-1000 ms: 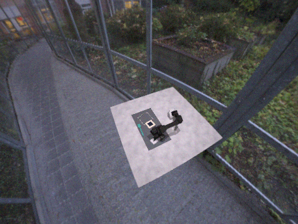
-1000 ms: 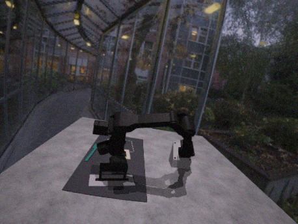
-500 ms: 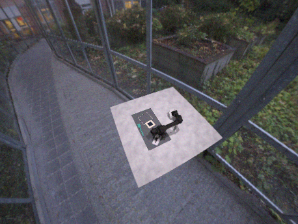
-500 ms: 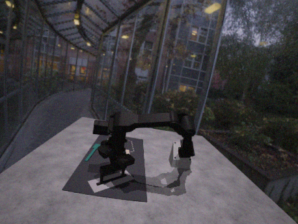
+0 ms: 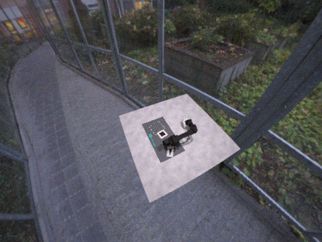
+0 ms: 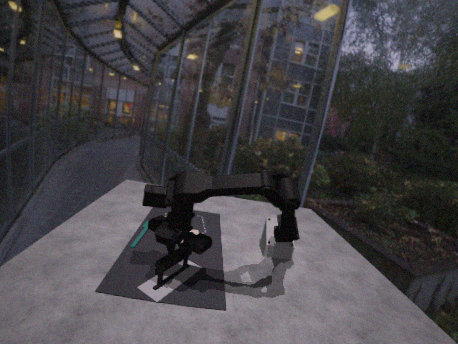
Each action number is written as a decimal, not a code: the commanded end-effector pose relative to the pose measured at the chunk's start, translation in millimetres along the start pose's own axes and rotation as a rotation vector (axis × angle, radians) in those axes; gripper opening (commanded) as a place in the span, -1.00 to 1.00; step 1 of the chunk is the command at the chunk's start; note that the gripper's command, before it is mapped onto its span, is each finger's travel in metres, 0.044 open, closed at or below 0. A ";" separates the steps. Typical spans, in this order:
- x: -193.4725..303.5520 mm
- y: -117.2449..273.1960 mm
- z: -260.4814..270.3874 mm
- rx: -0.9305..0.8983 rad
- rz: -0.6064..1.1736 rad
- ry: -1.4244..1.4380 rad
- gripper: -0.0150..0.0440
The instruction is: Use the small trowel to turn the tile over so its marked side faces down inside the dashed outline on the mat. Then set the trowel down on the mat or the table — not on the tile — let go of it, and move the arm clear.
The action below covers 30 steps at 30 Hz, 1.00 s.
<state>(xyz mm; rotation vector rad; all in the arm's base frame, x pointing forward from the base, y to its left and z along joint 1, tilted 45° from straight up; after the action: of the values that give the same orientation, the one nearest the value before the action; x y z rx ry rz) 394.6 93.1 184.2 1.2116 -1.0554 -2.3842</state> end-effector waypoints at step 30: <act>0.3 39.3 3.3 -0.002 -0.002 0.047 0.42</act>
<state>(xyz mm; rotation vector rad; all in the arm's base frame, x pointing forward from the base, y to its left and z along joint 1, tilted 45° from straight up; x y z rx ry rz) 389.3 84.0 196.3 1.2340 -1.0295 -2.3488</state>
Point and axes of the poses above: the point midway between the two fingers, 35 mm back from their tips, its own y axis back along the fingers, its own z axis across the jaws, x = y × z, the point moved 2 cm from there along y, back along the fingers, and after that the axes turned 5 degrees about -y, right-handed, at the moved point
